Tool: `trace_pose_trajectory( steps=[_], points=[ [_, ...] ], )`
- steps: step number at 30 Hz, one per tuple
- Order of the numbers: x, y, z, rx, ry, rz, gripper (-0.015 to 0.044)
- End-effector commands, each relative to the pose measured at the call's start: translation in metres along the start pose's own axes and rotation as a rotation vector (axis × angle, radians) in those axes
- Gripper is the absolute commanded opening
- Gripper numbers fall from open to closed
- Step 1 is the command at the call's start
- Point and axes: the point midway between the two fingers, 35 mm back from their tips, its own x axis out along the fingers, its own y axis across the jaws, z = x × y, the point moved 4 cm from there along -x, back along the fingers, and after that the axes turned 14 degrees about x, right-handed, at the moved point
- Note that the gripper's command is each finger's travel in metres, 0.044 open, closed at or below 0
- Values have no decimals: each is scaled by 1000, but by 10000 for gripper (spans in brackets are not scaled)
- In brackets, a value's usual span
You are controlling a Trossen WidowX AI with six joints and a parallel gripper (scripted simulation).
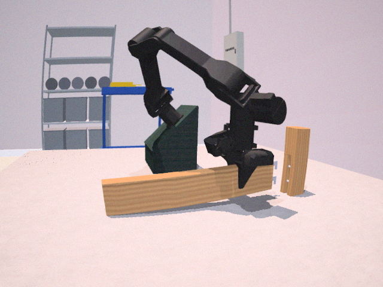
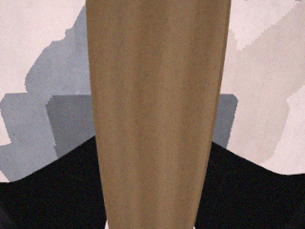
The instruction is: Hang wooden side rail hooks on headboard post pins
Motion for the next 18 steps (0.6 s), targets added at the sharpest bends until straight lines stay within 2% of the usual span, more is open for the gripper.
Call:
trace_pose_trajectory(
  steps=[1,18],
  points=[
    [-8,2,-3,1,7,18,0],
    [-11,2,-3,1,7,18,0]
  ],
)
